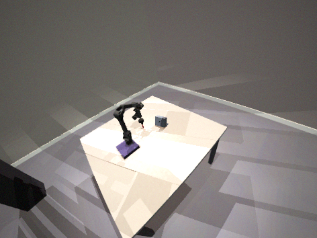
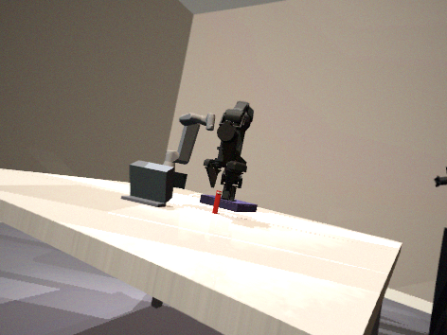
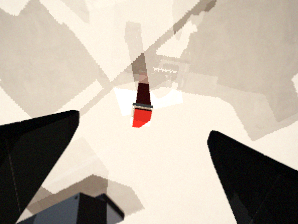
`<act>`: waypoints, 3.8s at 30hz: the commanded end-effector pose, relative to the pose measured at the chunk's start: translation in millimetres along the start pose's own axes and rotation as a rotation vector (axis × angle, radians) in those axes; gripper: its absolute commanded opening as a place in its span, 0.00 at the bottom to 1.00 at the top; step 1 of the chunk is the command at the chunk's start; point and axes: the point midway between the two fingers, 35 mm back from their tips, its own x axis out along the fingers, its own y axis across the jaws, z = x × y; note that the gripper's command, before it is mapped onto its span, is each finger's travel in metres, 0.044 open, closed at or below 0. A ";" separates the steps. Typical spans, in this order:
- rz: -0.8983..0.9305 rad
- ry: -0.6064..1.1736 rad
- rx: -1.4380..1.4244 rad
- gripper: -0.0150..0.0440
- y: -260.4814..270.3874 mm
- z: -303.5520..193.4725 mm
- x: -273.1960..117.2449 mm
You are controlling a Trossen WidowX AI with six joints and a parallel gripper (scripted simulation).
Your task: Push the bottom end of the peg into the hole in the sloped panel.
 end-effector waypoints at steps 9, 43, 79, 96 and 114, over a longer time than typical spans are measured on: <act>0.013 -0.006 -0.005 1.00 2.2 1.1 22.5; 0.004 -0.004 -0.001 0.42 2.5 2.3 45.5; 0.013 -0.007 -0.005 0.25 2.7 5.2 -34.1; -0.058 -0.015 0.160 0.25 8.2 -5.8 -27.2; -0.147 -0.027 0.361 0.25 16.1 -19.6 -19.9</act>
